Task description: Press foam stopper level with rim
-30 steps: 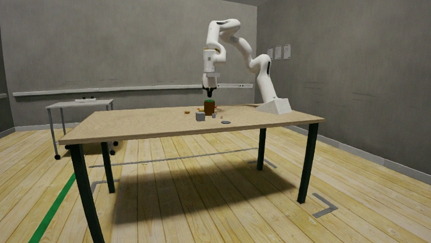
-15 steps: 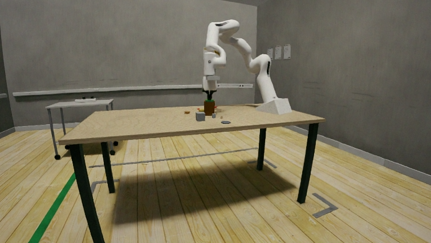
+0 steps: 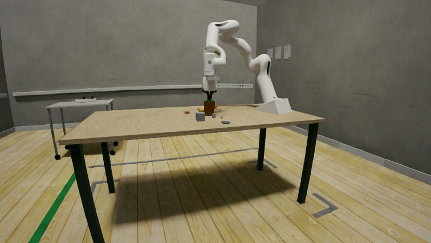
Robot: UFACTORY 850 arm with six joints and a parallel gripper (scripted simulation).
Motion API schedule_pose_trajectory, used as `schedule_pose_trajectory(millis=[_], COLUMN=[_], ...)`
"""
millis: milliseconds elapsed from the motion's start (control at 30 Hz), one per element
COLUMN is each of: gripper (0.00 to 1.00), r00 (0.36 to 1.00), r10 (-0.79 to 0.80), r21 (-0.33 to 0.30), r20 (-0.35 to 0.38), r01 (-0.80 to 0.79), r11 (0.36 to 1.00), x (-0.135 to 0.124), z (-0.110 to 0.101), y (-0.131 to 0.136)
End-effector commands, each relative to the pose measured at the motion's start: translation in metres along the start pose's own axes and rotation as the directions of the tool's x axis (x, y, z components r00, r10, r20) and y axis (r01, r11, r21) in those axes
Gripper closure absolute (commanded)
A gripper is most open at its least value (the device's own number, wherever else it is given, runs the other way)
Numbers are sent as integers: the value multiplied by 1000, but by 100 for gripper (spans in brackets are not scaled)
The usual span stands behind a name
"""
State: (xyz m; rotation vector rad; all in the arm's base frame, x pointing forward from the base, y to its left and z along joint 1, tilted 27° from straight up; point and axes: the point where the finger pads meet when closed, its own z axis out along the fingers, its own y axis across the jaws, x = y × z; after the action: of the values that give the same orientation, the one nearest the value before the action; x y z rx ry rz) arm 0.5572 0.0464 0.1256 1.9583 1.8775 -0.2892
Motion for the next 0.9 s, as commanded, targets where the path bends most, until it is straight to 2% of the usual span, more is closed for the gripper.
schedule_pose_trajectory(millis=[0, 867], gripper=[100, 100], r00=[1000, 1000], r10=[0, 0], r21=[-1, -1], r20=[0, 0], r01=[0, 0], r11=[1000, 1000], x=[0, 0], z=[0, 13], y=[1, 1])
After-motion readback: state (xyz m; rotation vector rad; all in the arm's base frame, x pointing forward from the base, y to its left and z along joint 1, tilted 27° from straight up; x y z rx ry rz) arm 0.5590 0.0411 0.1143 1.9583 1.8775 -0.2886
